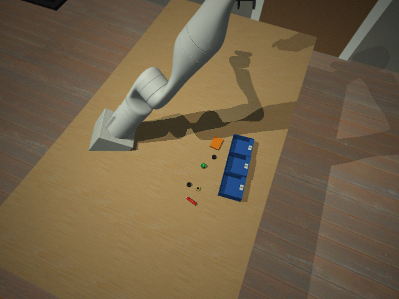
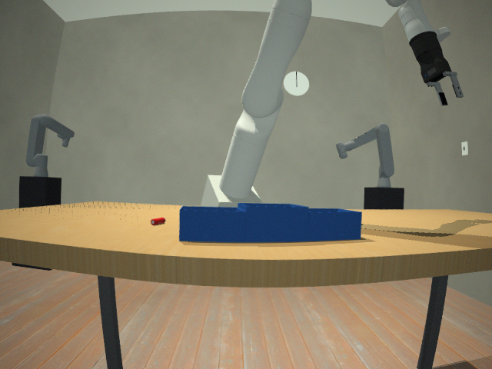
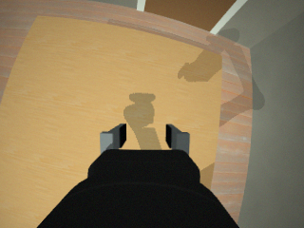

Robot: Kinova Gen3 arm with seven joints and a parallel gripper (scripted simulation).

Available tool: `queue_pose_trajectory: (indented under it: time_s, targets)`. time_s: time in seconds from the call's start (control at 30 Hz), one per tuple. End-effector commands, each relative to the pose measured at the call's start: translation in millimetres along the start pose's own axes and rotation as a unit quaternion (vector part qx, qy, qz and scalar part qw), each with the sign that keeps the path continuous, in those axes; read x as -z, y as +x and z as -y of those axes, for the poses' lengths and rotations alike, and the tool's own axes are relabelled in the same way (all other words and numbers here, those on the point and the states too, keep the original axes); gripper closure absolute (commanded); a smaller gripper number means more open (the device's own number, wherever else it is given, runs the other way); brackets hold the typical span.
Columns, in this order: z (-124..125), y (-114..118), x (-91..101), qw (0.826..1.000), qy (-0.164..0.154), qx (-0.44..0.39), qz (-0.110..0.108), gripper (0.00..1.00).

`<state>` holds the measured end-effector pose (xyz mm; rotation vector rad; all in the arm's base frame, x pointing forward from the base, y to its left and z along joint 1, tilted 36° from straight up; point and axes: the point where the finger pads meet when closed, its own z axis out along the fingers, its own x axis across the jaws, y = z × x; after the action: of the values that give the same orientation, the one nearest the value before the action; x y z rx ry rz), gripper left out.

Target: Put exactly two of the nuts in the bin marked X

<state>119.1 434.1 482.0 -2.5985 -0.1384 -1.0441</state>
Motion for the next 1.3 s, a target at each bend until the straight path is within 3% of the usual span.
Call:
queue_pose_trajectory:
  time_s: [0.0,0.53,0.57,0.93,1.1,1.13,1.27]
  targets:
    - [0.4,0.1,0.9,1.000,0.001,0.000,0.000,0.00]
    - [0.4,0.1,0.9,1.000,0.001,0.000,0.000,0.00]
    - [-1.2,0.5,-9.4,1.000,0.001,-0.005,-0.001,0.69]
    - [-18.3,-13.7,-99.2,1.000,0.001,-0.003,-0.002,0.69]
    - [-18.6,-14.0,-100.6,1.000,0.001,-0.003,-0.002,0.69]
    - [-28.1,-16.4,-97.0,1.000,0.000,0.026,0.007,0.69]
    - [-55.6,5.6,-109.2,0.996,-0.039,-0.077,-0.001,0.69]
